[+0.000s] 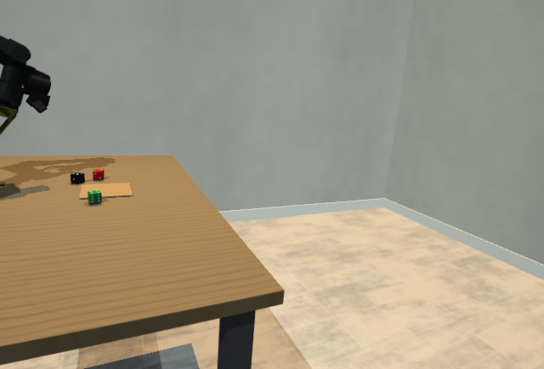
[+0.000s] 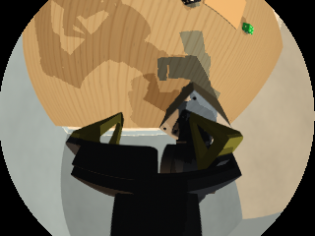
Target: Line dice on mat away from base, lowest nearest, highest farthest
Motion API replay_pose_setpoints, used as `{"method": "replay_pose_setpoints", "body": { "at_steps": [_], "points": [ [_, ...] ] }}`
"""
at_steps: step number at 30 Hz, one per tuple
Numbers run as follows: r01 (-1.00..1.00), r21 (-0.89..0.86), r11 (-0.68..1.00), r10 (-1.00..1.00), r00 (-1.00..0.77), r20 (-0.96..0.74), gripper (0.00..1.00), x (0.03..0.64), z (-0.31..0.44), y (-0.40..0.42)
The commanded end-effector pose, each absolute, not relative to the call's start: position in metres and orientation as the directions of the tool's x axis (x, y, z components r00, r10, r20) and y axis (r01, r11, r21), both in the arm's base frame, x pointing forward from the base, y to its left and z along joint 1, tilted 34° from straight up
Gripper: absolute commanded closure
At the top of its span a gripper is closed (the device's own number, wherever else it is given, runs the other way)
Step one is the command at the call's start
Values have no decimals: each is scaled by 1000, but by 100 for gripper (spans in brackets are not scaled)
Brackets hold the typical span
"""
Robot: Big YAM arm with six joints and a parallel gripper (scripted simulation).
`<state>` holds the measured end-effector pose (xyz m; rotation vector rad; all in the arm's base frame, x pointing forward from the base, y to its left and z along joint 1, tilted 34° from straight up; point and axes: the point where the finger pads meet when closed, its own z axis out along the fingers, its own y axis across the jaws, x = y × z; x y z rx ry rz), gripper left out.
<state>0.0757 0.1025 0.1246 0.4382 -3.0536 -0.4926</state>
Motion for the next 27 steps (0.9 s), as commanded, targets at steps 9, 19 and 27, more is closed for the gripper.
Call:
{"method": "replay_pose_setpoints", "body": {
  "at_steps": [9,19,27],
  "points": [
    [-273,312,910,-277,-960,-32,0,77,127,103],
    [-276,325,904,-263,-961,-84,0,91,149,109],
    [-154,412,898,-124,-987,-97,0,173,176,129]
  ]
}}
